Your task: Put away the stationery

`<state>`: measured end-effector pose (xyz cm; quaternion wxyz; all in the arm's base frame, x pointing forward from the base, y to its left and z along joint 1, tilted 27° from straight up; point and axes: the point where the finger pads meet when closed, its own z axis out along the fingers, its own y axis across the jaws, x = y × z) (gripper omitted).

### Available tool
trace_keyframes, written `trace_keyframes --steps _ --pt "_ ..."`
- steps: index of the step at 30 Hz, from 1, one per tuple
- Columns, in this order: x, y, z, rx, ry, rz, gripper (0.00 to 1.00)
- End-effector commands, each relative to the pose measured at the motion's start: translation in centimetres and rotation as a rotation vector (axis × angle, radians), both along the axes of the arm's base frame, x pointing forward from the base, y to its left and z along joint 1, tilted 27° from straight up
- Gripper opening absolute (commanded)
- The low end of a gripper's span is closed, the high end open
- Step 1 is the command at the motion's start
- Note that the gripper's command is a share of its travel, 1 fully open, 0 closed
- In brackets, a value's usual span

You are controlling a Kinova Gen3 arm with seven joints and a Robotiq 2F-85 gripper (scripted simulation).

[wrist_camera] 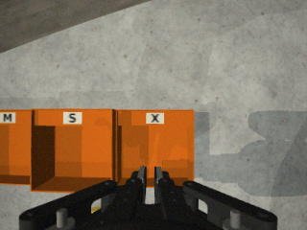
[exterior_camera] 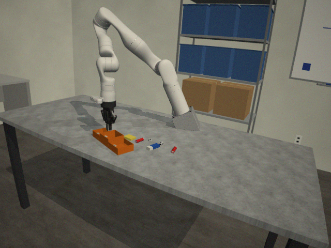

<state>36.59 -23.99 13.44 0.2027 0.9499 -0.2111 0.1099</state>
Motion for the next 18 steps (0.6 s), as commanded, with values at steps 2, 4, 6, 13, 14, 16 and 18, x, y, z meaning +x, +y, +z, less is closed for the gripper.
trace_keyframes --steps 2,4,6,13,14,16,18 --pt "0.1 0.0 0.6 -0.006 -0.007 0.0 0.09" --pt "0.1 0.1 0.8 -0.006 -0.007 0.0 0.09" --pt "0.0 0.2 1.0 -0.006 -0.007 0.0 0.09" --pt "-0.1 0.7 2.1 -0.006 -0.007 0.0 0.09" --pt "-0.2 0.9 2.4 -0.006 -0.007 0.0 0.09" --pt "-0.3 1.2 3.1 -0.006 -0.007 0.0 0.09" --pt "-0.4 1.6 3.8 -0.006 -0.007 0.0 0.09"
